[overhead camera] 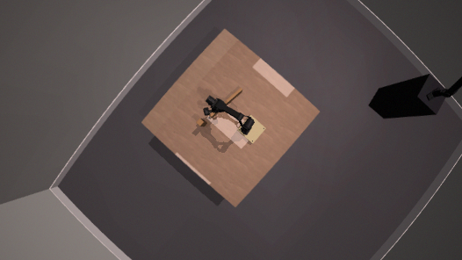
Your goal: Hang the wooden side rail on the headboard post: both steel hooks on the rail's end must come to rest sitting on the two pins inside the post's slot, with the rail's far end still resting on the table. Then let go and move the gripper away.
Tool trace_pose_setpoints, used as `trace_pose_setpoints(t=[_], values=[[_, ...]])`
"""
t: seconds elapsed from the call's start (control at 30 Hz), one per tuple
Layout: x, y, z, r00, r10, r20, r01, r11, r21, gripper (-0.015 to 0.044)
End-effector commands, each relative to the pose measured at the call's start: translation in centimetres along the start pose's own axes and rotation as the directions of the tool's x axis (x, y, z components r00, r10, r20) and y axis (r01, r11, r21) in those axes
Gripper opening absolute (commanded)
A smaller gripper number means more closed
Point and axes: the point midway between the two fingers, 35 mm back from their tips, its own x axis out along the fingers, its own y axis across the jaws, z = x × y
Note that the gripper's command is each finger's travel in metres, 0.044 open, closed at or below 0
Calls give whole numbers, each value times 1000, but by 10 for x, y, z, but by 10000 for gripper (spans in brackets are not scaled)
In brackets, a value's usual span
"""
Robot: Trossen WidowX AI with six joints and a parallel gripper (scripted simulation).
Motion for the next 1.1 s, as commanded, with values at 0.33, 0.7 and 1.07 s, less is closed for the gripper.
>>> trace_pose_setpoints(t=[0.33, 0.7, 1.07], values=[[-17, -21, 17, 910, -412, 42, 135, 391, 911, 440], [-17, -21, 17, 910, -412, 42, 135, 391, 911, 440], [-12, -23, 18, 910, -412, 42, 135, 391, 911, 440]])
